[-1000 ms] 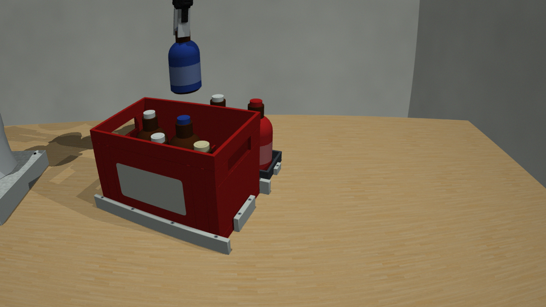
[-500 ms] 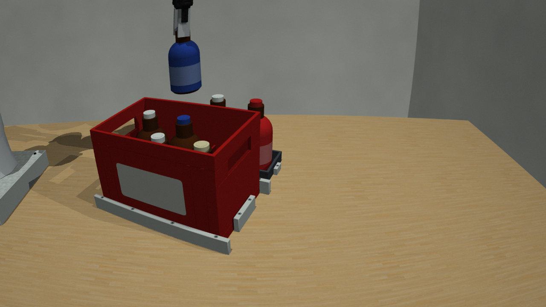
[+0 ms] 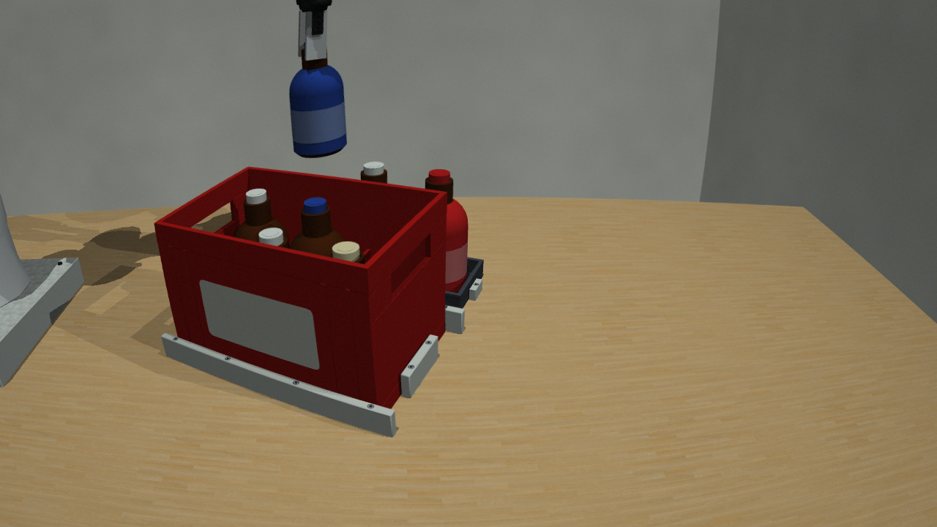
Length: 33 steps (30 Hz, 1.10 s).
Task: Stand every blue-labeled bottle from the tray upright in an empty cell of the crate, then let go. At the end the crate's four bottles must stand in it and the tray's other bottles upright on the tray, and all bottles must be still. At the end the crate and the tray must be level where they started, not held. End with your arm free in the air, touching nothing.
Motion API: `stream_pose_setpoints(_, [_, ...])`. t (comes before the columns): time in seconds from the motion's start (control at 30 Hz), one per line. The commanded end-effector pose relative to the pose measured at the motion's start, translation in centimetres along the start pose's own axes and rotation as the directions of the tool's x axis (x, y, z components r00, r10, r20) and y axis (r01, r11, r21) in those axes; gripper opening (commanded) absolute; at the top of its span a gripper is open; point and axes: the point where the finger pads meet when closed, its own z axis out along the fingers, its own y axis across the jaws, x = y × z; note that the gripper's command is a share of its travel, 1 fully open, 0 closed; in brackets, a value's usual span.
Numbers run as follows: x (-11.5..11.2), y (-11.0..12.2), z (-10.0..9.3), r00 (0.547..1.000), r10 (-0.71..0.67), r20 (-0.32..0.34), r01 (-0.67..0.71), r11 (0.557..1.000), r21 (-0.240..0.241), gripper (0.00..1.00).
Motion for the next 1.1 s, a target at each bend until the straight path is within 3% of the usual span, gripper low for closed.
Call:
stream_pose_setpoints(0.0, [0.2, 0.1, -1.1, 1.0, 0.0, -0.013, 0.0, 1.0, 0.001, 0.0])
stream_pose_setpoints(0.5, [0.2, 0.1, -2.3, 1.0, 0.0, -0.013, 0.0, 1.0, 0.001, 0.0])
stream_pose_setpoints(1.07, [0.1, 0.1, -2.4, 1.0, 0.0, -0.013, 0.0, 1.0, 0.001, 0.0])
